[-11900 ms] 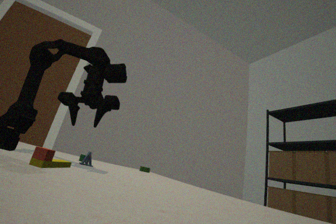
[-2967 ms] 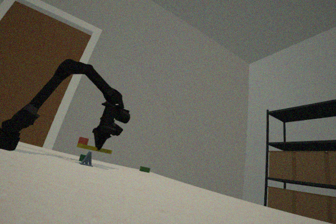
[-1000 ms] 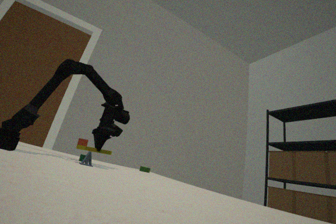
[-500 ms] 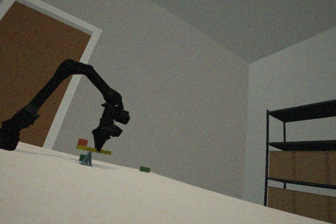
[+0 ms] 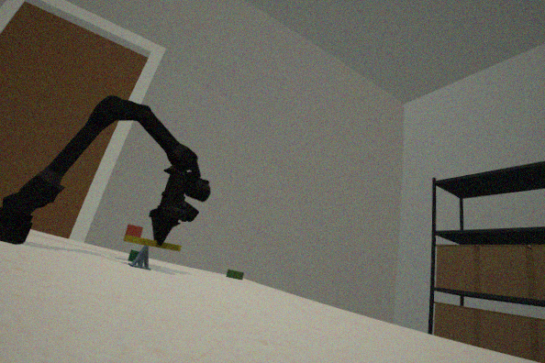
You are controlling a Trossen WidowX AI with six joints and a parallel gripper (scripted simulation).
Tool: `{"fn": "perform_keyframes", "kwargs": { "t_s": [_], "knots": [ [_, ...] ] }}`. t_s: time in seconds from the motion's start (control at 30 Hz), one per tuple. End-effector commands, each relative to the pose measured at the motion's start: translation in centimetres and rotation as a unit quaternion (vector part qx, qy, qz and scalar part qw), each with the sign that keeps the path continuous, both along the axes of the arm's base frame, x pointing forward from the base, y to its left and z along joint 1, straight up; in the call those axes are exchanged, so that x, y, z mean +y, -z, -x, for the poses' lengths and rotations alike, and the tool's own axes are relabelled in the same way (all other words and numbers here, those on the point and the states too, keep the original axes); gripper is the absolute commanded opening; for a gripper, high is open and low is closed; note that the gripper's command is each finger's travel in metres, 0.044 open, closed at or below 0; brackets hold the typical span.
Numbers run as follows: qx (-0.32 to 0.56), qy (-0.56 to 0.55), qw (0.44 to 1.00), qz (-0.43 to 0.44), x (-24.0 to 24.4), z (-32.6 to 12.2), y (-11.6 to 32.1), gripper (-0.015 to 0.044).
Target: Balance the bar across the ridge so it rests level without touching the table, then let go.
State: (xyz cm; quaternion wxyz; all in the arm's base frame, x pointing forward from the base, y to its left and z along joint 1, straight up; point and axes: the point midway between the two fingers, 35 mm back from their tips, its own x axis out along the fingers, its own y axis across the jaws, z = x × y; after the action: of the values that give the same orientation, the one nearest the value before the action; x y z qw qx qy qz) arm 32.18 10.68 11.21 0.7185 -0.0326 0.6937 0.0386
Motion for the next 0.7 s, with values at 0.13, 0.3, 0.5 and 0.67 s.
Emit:
{"fn": "perform_keyframes", "kwargs": {
  "t_s": [0.13,0.3,0.5,0.67],
  "knots": [
    [0.000,0.000,1.000,-0.001,0.01,-0.01,0.13,0.0000],
    [0.000,0.000,1.000,-0.001,0.01,-0.01,0.18,0.0000],
    [0.000,0.000,1.000,-0.001,0.01,-0.02,0.22,0.0000],
    [0.000,0.000,1.000,-0.001,0.01,-0.02,0.26,0.0000]
  ]
}}
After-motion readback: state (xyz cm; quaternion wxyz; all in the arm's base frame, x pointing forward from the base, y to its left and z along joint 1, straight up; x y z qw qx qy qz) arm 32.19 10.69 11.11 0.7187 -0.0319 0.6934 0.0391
